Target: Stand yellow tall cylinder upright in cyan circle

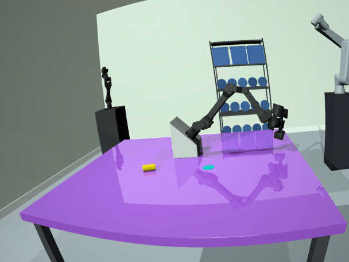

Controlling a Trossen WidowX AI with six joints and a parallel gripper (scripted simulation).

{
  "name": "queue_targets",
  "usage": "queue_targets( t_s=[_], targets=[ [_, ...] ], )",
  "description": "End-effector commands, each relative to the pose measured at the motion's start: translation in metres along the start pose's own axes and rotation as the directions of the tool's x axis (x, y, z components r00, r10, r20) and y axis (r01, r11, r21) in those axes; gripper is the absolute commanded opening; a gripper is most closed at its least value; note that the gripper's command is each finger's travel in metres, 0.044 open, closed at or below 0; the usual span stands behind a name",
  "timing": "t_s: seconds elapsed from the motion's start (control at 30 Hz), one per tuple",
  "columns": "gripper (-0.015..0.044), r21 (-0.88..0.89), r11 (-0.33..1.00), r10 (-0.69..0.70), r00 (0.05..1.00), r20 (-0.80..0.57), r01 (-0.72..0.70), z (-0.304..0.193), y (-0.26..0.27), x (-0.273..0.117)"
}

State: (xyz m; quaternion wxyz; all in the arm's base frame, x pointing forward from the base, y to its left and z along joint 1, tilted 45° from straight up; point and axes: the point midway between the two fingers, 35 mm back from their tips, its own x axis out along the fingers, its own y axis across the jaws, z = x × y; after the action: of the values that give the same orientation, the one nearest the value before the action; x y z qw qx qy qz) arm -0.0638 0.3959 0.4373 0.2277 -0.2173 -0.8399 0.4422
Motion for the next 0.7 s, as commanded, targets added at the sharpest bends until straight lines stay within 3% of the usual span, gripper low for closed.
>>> queue_targets(
  t_s=[0.0,0.1,0.67],
  targets=[
    [0.0374,0.002,1.000,0.001,1.000,-0.001,-0.001,0.000,0.000,0.000],
    [0.0309,0.027,0.999,0.019,1.000,-0.023,-0.019,-0.007,0.006,-0.006],
    [0.0309,0.377,0.917,0.256,0.919,-0.298,-0.133,-0.086,0.075,-0.106]
  ],
)
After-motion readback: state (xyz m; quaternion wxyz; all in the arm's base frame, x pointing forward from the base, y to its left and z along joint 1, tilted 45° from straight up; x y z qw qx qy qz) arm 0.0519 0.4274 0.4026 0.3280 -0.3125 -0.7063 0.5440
